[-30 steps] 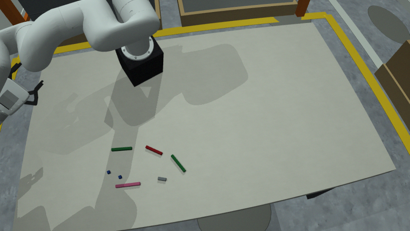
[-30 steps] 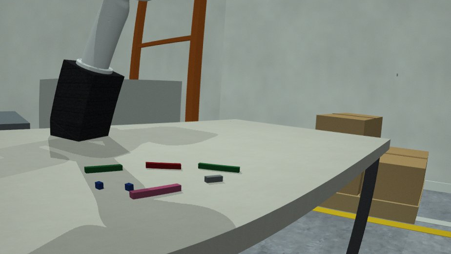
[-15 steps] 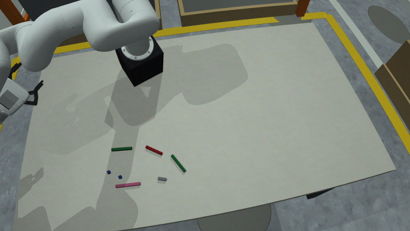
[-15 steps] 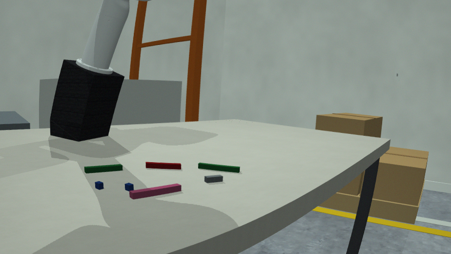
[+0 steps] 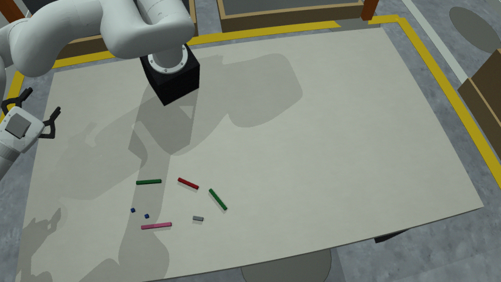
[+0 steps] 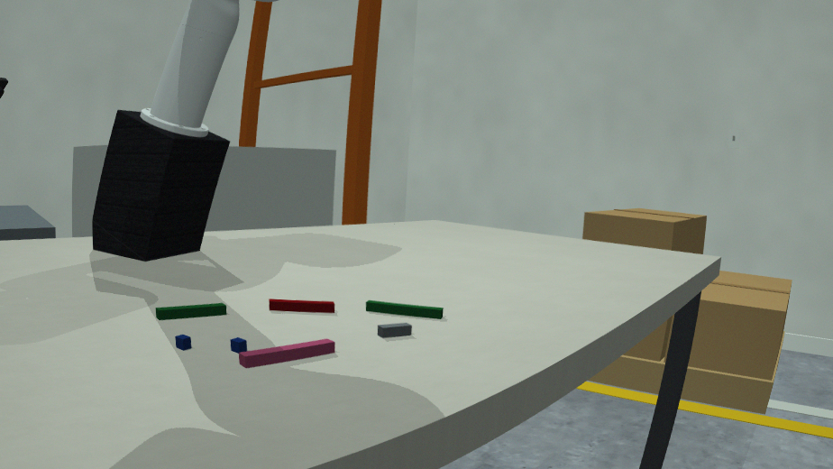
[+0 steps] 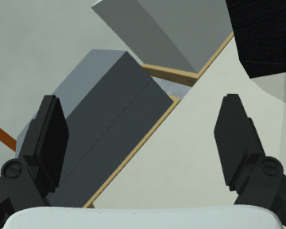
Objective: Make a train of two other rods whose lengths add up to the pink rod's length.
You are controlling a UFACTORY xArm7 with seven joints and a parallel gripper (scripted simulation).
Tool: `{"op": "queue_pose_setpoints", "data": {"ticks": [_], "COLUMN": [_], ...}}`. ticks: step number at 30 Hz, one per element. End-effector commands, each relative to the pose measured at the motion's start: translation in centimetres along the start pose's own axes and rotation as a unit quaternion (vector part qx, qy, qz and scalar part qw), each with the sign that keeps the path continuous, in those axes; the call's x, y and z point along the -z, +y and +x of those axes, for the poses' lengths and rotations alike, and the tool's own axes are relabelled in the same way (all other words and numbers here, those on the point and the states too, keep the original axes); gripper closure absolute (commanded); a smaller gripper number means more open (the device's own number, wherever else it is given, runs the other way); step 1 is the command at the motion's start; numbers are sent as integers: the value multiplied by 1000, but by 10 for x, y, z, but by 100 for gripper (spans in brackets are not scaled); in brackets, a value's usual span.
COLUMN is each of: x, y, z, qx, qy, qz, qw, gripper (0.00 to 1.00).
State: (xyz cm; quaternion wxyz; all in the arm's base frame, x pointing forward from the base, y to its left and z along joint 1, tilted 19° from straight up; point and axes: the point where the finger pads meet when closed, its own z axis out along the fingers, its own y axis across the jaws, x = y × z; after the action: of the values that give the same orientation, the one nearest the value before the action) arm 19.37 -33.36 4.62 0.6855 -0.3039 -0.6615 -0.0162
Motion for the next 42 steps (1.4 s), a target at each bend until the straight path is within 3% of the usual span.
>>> {"op": "queue_pose_setpoints", "data": {"ticks": [1,5,6,13,15,16,21,30,32,33,36,42], "x": [6,9,13,25,25,30,36,50,50,54,57,66], "y": [16,26,34,63,63,76,93,131,131,144,152,178], "z": [1,3,4,8,8,10,13,18,18,19,21,24], "qx": [44,68,88,156,156,185,223,308,308,334,350,400], "qy": [-63,-91,-116,-195,-195,-229,-274,-373,-373,-403,-422,-480], "qz": [19,29,39,71,71,85,102,141,141,152,160,182], "qw": [997,993,989,966,966,952,930,864,864,839,821,759], "gripper": [0,0,0,0,0,0,0,0,0,0,0,0]}}
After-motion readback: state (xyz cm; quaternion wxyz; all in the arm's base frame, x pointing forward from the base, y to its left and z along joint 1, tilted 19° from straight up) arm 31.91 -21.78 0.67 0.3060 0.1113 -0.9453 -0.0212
